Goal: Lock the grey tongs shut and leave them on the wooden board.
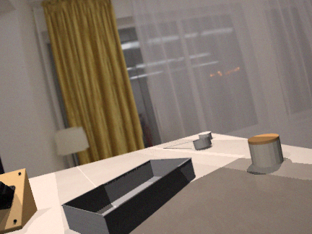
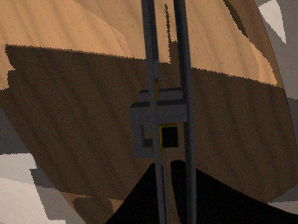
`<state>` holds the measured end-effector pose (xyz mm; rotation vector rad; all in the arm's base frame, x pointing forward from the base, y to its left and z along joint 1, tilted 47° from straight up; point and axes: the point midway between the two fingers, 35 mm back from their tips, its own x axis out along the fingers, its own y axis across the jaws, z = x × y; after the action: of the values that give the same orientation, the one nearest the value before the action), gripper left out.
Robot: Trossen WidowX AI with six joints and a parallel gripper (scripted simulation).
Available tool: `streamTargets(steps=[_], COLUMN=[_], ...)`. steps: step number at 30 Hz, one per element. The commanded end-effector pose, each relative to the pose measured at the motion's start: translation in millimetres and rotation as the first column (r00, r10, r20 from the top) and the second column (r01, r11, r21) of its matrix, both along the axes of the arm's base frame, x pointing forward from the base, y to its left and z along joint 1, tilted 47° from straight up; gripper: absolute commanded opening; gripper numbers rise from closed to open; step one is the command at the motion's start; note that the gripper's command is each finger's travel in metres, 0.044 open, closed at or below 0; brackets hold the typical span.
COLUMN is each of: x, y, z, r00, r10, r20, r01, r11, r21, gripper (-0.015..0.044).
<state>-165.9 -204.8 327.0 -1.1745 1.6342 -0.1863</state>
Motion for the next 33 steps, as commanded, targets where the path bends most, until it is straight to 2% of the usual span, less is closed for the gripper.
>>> streamTargets(steps=[1,33], x=[-1,2], y=[-5,-43], z=[-5,-39], r00=[1.0,0.997], r10=[0.005,0.061], r20=[-0.001,-0.045], r01=[-0.005,-0.06], r11=[1.0,0.998], r21=[0.006,0.023], gripper=[-0.015,-0.015])
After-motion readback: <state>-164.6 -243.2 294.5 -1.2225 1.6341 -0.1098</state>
